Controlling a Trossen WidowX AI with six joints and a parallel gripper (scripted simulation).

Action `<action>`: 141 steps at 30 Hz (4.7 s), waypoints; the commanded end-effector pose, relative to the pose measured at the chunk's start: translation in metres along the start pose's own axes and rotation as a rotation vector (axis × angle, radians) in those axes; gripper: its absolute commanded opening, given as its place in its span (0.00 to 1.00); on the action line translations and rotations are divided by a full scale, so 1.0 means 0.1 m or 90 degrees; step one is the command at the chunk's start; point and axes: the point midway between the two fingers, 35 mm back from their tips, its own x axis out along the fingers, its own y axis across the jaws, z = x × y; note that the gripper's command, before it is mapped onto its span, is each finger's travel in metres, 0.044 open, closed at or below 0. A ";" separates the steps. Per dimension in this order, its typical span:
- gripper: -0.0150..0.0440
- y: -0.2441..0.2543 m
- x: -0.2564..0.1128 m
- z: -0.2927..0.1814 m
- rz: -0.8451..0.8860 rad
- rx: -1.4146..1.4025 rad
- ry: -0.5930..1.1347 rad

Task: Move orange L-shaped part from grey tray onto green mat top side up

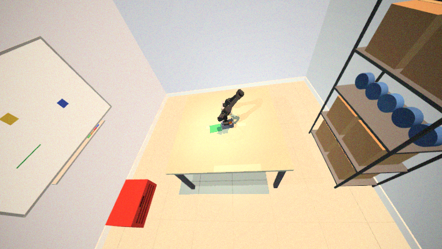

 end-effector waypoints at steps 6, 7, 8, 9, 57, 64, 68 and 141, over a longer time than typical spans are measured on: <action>0.39 0.01 -0.01 0.00 0.001 -0.001 0.000; 0.35 0.01 -0.01 0.00 0.001 -0.001 0.000; 0.30 0.01 -0.01 0.00 0.001 -0.001 0.000; 0.26 0.01 -0.01 0.00 0.001 -0.001 0.000; 0.25 -0.01 -0.65 0.01 0.000 0.004 0.001; 0.25 -0.01 -0.75 0.01 0.000 0.004 0.000; 0.25 -0.01 -0.81 0.01 0.000 0.004 0.000; 0.25 -0.17 -0.61 1.66 0.001 0.002 -0.007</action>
